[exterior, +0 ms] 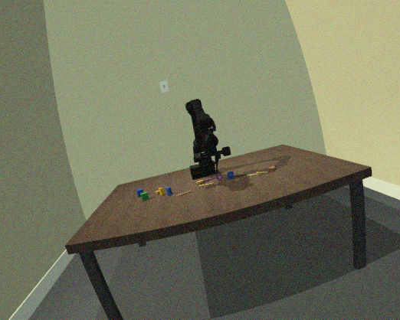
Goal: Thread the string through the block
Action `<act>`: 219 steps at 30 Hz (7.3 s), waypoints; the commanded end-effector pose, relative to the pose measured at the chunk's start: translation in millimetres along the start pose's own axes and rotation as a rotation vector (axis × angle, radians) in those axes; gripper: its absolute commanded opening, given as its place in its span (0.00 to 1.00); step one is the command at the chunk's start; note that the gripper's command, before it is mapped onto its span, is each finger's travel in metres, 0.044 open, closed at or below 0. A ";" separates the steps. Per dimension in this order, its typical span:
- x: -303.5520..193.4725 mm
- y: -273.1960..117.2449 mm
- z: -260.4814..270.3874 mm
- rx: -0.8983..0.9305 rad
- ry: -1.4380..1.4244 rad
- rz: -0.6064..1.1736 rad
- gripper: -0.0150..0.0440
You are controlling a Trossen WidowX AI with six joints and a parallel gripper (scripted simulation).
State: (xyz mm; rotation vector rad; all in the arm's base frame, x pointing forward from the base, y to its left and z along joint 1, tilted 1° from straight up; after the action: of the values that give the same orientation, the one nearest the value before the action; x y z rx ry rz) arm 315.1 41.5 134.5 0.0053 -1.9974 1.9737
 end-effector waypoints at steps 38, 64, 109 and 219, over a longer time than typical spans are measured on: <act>-41.7 -12.3 -12.8 -0.006 -0.002 0.084 0.25; -66.5 -20.1 -20.2 -0.013 -0.006 0.139 0.25; -108.3 -32.4 -32.2 -0.025 -0.016 0.242 0.25; -53.8 27.3 -74.3 -0.031 -0.018 0.256 0.25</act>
State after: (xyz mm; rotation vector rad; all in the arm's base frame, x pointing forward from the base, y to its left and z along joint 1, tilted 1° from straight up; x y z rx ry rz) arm 381.8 102.4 93.3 -0.2455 -2.1326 2.1005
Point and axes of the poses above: the point midway between the two fingers, 35 mm back from their tips, its own y axis out along the fingers, its own z axis across the jaws, x = y × z, the point moved 10 cm from there along -y, back along the fingers, and after that the axes turned 5 degrees about y, right-handed, at the moved point
